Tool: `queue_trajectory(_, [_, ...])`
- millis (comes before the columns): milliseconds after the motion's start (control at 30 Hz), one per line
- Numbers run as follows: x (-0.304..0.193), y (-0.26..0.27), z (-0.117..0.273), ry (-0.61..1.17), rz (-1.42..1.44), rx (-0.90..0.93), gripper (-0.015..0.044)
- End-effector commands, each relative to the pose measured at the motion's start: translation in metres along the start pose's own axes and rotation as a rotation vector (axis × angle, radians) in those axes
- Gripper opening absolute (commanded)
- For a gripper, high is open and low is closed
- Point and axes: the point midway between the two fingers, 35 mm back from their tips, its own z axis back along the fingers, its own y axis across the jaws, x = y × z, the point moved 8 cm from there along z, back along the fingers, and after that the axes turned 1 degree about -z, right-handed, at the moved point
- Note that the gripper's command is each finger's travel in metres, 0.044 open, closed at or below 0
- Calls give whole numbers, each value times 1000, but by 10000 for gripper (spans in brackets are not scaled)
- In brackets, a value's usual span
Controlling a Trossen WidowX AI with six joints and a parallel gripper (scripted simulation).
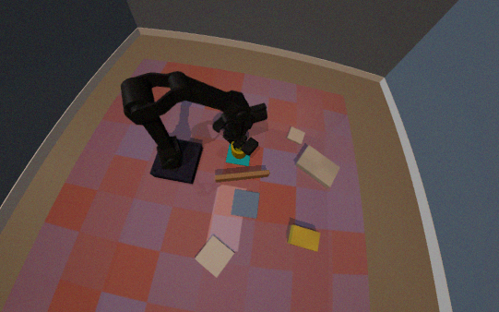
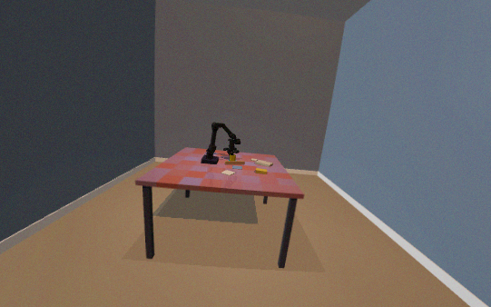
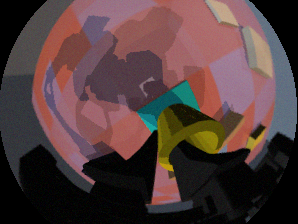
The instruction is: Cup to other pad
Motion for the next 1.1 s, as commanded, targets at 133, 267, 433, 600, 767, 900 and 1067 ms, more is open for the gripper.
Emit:
queue_trajectory(133, [0,0,-1,1,0,0,0])
queue_trajectory(267, [0,0,-1,1,0,0,0])
queue_trajectory(433, [0,0,-1,1,0,0,26])
queue_trajectory(600, [0,0,-1,1,0,0,146])
queue_trajectory(767, [0,0,-1,1,0,0,146])
queue_trajectory(900, [0,0,1,1,0,0,146])
queue_trajectory(1067, [1,0,8,1,-1,0,146])
